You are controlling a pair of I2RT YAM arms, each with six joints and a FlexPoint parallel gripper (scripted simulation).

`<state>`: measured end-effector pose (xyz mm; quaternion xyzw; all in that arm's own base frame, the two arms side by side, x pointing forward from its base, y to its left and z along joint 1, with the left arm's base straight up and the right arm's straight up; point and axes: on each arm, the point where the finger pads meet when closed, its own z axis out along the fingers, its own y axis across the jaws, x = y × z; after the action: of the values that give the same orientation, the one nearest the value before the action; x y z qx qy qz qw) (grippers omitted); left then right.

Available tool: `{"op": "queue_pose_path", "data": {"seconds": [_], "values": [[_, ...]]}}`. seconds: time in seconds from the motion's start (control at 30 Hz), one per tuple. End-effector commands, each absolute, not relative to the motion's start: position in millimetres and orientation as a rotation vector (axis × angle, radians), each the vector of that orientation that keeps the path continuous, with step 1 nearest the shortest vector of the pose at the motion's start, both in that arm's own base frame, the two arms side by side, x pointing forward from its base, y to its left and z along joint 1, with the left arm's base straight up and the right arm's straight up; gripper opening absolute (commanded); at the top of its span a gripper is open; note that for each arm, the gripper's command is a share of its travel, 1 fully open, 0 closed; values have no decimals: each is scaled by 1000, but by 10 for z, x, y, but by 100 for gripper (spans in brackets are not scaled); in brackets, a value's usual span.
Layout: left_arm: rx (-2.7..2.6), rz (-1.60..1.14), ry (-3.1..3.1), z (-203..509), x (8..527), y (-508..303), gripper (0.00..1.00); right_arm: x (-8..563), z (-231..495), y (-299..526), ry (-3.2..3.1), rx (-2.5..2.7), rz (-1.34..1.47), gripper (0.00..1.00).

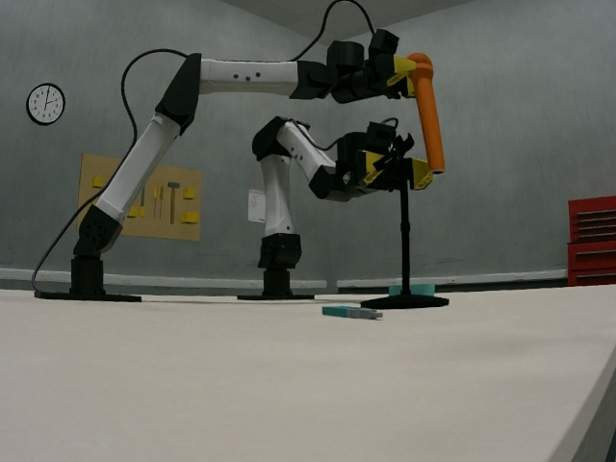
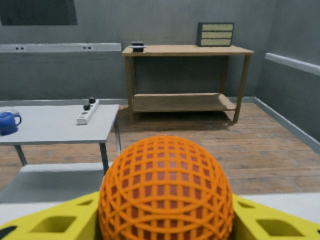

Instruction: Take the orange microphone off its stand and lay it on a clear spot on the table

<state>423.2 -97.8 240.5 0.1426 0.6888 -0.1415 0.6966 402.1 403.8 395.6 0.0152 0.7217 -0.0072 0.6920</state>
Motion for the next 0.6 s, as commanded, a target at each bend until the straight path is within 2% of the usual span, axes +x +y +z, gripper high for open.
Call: {"op": "queue_pose_path", "data": {"seconds": [0.0, 0.23, 0.53, 0.57], "values": [[318, -325, 1547, 2410, 4122, -923, 98, 4000, 4394, 3778, 1561, 122, 66, 0], [325, -328, 1545, 2442, 3946, -850, 98, 3998, 4370, 3777, 1567, 119, 74, 0], [328, -346, 1580, 2239, 3366, -669, 98, 4156, 4192, 3647, 1608, 113, 55, 0], [283, -286, 1518, 2575, 3487, -562, 98, 4169, 4181, 3636, 1612, 114, 58, 0]]}}
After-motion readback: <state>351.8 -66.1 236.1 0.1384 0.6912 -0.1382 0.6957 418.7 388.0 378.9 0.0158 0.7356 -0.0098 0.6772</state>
